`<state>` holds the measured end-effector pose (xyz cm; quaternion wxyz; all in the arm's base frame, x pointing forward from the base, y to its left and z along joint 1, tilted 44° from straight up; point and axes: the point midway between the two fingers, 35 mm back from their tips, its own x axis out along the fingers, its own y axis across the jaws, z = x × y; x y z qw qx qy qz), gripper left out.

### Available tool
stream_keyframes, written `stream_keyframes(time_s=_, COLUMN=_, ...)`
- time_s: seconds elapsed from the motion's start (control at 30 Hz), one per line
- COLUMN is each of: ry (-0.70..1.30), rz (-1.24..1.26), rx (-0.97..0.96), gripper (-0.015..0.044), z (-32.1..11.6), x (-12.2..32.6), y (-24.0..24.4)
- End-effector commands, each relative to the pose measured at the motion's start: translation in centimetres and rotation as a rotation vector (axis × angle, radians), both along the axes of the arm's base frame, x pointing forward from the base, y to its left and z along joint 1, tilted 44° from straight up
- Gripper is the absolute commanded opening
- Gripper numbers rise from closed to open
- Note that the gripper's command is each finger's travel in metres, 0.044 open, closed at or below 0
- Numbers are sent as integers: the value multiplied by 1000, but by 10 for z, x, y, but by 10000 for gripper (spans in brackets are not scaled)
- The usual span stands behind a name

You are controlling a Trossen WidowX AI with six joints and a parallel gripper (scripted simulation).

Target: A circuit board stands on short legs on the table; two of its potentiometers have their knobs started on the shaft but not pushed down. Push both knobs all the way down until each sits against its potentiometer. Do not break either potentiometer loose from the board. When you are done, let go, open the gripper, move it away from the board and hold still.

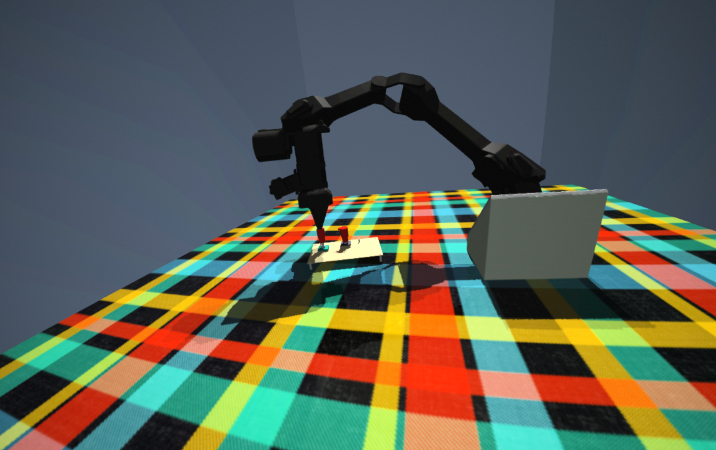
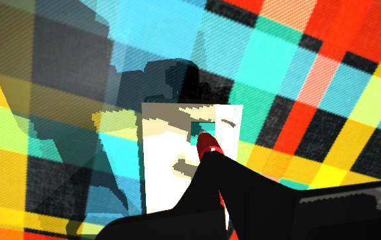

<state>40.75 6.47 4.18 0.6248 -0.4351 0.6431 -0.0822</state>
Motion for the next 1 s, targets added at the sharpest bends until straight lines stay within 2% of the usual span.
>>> stream_keyframes(time_s=0.0, ry=2, rz=-28, rx=-6, gripper=0, z=-9, x=4, y=-14)
stream_keyframes(time_s=0.97, ry=2, rz=-28, rx=-6, gripper=0, z=-13, x=5, y=-17)
